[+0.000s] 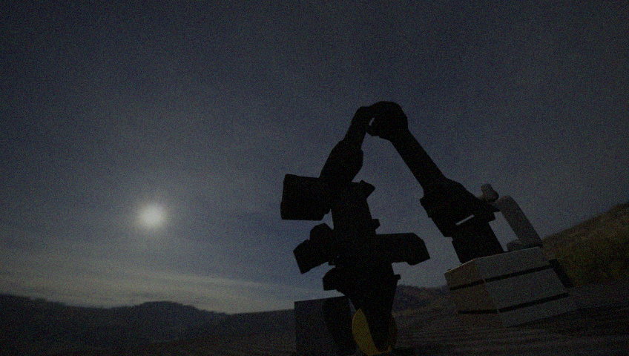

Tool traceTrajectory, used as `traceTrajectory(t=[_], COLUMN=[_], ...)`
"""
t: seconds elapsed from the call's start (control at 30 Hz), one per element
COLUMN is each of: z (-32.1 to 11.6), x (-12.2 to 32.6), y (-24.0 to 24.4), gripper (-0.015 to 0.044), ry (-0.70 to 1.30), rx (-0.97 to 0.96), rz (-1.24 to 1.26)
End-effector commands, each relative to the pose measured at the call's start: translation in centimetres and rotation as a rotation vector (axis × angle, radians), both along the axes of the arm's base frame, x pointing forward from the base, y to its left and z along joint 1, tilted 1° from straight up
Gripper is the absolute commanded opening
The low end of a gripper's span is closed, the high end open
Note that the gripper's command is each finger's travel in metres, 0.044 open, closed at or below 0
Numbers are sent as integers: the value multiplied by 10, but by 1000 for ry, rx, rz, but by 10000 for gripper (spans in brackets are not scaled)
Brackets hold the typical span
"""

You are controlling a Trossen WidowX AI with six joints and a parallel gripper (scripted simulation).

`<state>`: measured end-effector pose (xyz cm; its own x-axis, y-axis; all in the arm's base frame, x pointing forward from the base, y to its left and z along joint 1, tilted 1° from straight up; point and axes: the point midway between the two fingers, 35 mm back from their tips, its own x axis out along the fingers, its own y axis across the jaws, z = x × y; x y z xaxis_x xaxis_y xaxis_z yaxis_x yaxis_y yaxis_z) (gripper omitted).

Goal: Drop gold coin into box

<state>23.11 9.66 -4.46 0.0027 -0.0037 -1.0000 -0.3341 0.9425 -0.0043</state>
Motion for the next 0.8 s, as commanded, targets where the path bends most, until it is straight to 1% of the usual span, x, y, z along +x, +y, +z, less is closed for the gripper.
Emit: traceTrajectory(t=[0.0,0.77], z=[8,64], x=[3,5], y=[1,3], gripper=[0,0], ry=[-7,-8], rx=[0,1], rz=[5,5])
